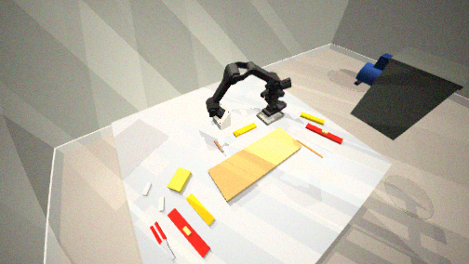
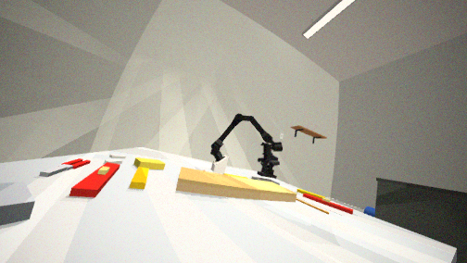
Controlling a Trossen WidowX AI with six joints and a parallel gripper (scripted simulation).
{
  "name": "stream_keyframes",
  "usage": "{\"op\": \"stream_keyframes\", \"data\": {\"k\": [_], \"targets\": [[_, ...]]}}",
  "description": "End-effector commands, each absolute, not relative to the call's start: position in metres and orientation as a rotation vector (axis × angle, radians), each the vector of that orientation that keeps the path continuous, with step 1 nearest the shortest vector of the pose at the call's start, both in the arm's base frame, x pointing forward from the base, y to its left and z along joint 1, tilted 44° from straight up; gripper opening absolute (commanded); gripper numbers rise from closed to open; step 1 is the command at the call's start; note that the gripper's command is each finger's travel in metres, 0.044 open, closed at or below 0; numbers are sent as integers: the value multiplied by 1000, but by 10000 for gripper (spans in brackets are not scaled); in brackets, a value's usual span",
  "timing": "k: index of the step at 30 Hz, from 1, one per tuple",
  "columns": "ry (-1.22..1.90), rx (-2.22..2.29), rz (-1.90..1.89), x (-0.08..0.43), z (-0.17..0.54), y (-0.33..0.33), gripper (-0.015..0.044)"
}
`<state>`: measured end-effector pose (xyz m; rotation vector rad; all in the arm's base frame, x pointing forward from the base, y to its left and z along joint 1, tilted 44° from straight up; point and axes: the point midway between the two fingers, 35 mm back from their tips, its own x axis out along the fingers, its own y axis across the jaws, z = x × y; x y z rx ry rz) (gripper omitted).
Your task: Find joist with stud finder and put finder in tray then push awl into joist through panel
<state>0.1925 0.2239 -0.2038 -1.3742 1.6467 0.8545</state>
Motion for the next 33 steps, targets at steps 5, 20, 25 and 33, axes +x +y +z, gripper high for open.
{"op": "stream_keyframes", "data": {"k": [5,20,25,33], "targets": [[1637,-1380,856,191,-215,213,0],[1637,-1380,856,188,-231,198,0],[1637,-1381,855,187,-236,193,0],[1648,-1377,854,186,-234,193,184]]}}
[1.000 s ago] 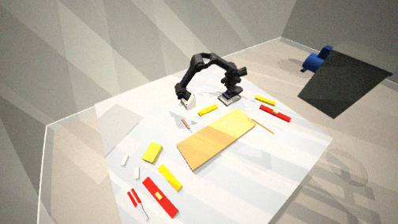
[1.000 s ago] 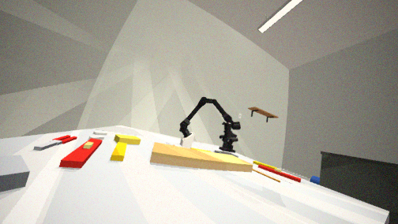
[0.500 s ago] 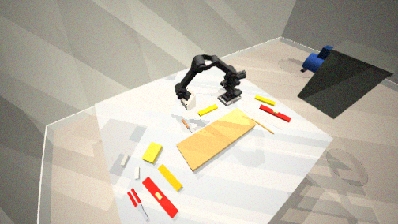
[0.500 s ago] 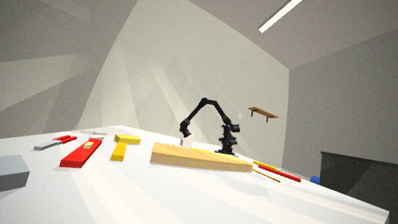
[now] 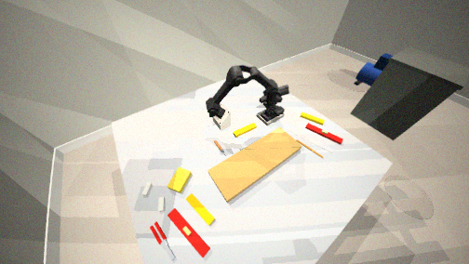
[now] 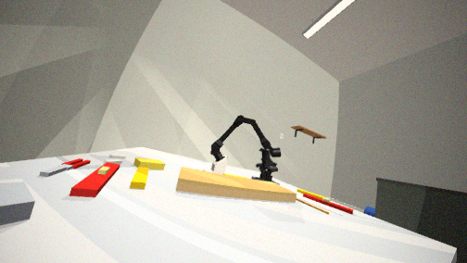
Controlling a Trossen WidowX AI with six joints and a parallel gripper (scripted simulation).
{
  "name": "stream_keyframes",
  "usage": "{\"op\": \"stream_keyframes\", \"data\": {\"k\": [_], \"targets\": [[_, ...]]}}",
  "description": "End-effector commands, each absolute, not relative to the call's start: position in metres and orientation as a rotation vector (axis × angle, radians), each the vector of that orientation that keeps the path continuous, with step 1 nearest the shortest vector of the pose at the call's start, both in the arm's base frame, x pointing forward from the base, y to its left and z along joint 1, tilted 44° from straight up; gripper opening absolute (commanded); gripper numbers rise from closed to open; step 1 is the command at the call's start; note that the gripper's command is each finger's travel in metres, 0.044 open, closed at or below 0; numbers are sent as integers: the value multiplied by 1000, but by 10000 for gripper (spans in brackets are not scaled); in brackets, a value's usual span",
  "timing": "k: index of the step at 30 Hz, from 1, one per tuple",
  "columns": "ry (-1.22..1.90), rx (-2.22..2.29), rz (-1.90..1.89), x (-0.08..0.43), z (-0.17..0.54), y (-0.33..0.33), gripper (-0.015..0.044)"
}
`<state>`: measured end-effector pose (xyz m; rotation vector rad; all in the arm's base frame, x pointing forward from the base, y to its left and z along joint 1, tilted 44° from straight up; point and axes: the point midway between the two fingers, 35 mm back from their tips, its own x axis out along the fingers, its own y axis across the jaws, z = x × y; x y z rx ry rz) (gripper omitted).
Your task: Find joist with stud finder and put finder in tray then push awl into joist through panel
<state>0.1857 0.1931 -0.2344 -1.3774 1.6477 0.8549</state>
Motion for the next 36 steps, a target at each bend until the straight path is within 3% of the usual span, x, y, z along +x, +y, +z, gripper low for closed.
{"op": "stream_keyframes", "data": {"k": [1,10,16,18,27,36], "targets": [[1648,-1377,854,186,-234,193,210],[1647,-1376,856,192,-208,221,440],[1648,-1375,858,196,-163,258,440],[1651,-1361,826,202,-170,240,440],[1718,-1058,370,254,-59,130,440],[1709,-768,-147,231,24,3,440]]}}
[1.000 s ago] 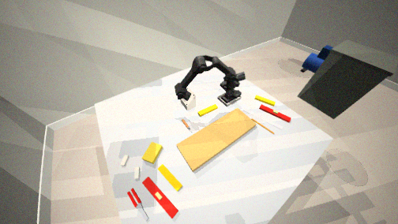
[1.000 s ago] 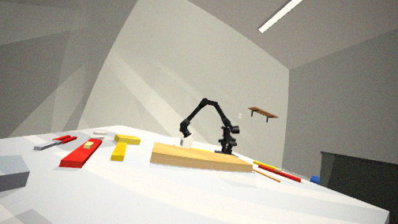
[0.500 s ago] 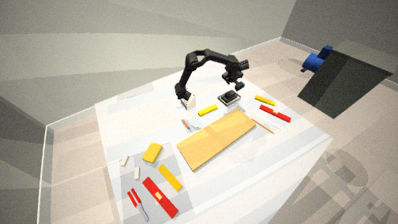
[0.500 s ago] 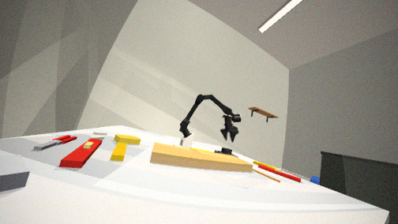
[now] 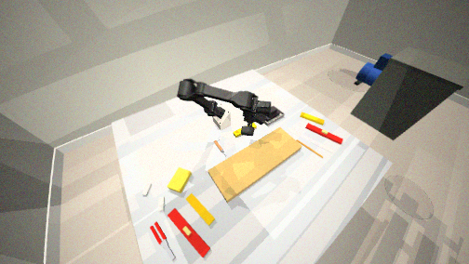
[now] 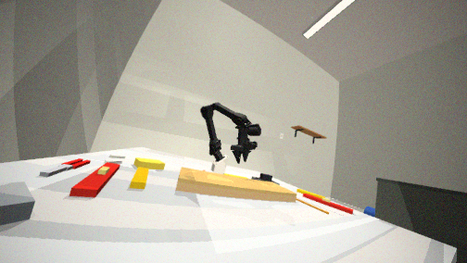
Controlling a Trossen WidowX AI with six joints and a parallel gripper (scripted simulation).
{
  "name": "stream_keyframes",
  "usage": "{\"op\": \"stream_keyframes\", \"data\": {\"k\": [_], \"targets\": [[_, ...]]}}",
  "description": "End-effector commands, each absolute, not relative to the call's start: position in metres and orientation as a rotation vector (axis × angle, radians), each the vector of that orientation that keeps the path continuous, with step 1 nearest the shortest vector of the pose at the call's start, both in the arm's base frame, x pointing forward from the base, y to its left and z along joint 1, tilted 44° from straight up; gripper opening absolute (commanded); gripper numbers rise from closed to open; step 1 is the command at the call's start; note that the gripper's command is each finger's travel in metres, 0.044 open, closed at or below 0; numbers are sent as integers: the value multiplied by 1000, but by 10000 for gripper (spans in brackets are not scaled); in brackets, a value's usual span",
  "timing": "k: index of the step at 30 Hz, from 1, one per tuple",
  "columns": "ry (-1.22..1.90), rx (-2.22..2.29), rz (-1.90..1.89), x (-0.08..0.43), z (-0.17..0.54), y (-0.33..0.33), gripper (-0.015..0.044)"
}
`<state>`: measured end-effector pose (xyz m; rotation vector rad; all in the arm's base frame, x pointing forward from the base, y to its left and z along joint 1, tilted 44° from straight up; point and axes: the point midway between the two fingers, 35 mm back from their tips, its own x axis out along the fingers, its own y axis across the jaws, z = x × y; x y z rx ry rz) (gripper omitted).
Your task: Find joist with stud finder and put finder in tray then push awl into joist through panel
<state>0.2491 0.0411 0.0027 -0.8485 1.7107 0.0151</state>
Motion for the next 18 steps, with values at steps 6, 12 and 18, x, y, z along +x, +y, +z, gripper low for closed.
{"op": "stream_keyframes", "data": {"k": [6,12,18], "targets": [[1668,-583,-493,179,58,-67,440],[1618,-452,-751,128,72,-103,440],[1618,-452,-751,128,72,-103,440]]}}
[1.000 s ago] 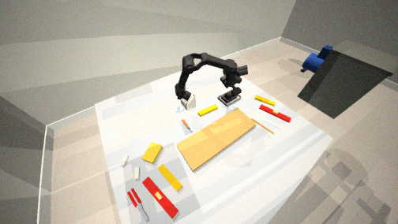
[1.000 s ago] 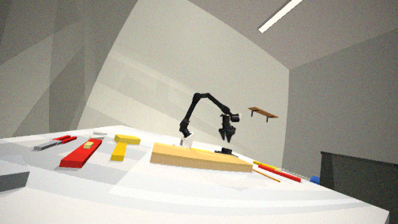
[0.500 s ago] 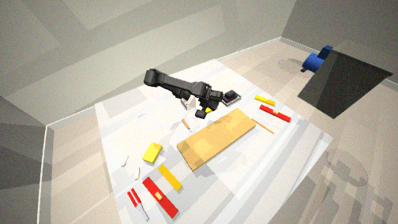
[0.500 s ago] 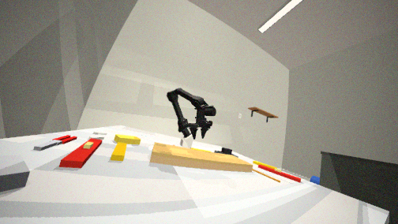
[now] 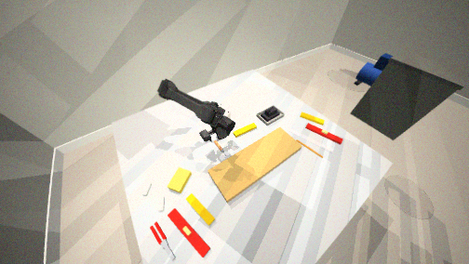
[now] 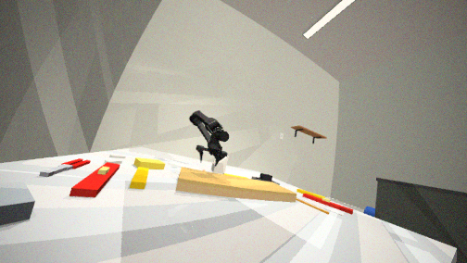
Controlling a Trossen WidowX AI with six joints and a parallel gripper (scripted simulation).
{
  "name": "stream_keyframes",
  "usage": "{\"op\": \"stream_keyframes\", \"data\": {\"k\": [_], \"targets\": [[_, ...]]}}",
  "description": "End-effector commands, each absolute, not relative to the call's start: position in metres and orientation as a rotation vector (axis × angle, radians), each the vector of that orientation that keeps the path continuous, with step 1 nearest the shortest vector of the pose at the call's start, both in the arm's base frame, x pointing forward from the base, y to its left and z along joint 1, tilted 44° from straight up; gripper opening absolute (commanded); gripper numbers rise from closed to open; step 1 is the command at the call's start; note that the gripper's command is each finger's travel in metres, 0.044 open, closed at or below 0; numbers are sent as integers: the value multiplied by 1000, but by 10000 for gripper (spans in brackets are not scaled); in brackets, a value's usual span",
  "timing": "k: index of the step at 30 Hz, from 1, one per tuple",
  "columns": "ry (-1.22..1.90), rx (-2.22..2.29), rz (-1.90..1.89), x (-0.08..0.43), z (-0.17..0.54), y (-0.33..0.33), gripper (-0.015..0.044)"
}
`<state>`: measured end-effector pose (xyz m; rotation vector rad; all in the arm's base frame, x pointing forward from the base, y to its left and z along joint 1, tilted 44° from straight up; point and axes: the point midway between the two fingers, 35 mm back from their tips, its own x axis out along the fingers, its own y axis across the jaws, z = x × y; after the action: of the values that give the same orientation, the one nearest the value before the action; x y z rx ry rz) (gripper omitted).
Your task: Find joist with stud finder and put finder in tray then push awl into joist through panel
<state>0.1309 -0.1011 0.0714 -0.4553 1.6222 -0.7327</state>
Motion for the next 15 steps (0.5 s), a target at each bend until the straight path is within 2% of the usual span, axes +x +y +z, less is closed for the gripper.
{"op": "stream_keyframes", "data": {"k": [1,15], "targets": [[1618,-452,-751,128,72,-103,440],[1618,-449,-747,127,56,-117,440]]}}
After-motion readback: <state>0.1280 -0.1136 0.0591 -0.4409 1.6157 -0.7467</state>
